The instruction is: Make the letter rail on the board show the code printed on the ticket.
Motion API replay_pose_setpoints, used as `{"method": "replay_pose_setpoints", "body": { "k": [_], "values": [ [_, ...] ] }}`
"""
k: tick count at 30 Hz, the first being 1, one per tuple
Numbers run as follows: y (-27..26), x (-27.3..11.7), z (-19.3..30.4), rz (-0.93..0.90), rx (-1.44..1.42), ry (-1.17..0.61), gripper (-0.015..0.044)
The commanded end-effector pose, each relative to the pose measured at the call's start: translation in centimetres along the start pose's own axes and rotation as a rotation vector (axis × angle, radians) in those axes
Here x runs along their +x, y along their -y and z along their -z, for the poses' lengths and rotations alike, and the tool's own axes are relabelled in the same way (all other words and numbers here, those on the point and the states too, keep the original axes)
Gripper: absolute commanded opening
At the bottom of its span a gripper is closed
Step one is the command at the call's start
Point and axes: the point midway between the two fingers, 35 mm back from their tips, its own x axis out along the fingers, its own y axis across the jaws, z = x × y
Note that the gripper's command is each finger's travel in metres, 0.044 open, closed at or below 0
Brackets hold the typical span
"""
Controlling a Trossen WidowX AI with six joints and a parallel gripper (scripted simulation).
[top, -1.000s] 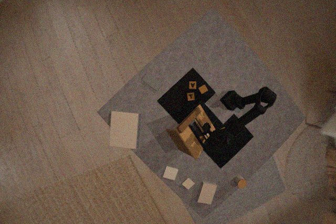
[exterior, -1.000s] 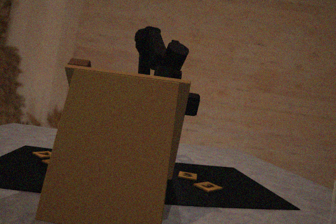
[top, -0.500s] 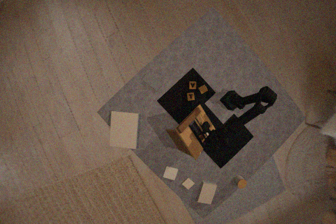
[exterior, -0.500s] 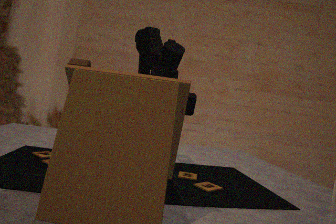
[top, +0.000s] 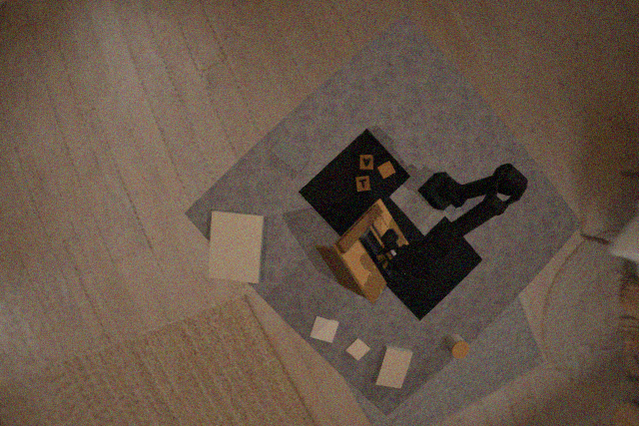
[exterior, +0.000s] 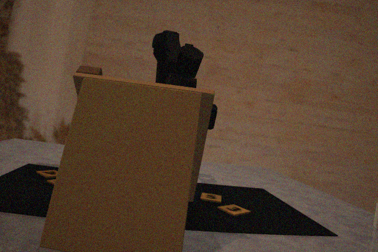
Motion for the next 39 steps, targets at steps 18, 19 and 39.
{"method": "replay_pose_setpoints", "body": {
  "k": [18, 19, 39],
  "values": [
    [1.2, 0.0, 0.0, -0.003, -0.004, 0.001, 0.0],
    [1.2, 0.0, 0.0, -0.003, -0.004, 0.001, 0.0],
    [2.3, 0.0, 0.0, -0.003, -0.005, 0.001, 0.0]
  ]
}}
